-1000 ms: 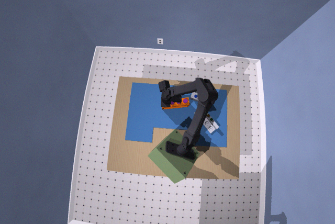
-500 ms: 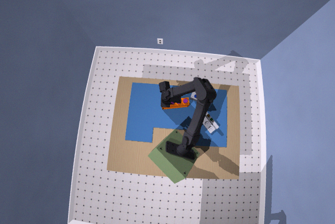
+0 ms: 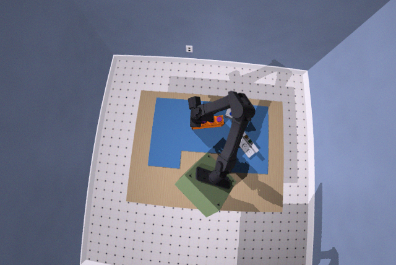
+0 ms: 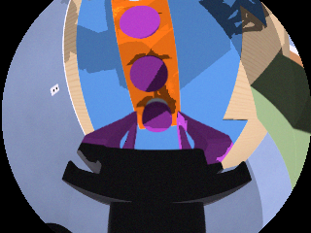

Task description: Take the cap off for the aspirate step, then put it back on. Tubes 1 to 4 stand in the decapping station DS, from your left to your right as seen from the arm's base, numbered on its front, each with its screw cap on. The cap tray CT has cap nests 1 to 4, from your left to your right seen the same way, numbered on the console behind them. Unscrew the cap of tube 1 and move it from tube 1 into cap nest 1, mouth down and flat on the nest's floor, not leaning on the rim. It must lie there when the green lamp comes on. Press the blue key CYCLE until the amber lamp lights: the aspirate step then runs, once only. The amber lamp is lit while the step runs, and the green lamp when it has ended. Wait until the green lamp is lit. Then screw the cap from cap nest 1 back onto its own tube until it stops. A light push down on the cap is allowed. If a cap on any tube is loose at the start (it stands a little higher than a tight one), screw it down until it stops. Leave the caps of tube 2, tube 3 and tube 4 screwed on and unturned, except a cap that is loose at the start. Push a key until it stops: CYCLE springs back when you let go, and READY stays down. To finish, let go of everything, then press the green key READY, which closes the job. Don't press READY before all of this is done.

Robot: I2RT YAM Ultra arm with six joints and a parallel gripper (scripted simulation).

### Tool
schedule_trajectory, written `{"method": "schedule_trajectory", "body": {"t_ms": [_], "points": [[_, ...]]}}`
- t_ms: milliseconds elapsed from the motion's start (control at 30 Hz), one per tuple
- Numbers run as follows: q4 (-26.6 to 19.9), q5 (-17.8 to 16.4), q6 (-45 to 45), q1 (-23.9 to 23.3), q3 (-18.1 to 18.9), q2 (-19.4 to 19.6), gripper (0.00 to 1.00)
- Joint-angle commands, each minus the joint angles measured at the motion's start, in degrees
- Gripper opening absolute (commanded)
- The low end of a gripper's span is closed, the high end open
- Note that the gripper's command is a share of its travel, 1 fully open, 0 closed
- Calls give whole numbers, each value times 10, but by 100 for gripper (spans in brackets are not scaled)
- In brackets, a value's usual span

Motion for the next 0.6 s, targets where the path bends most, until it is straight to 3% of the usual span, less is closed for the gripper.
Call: {"method": "schedule_trajectory", "body": {"t_ms": [0,200,233,567], "points": [[2,0,-3,2,2,-1,49],[7,-1,-6,0,3,3,49],[7,-1,-6,0,3,3,0],[7,-1,-6,0,3,3,0]]}}
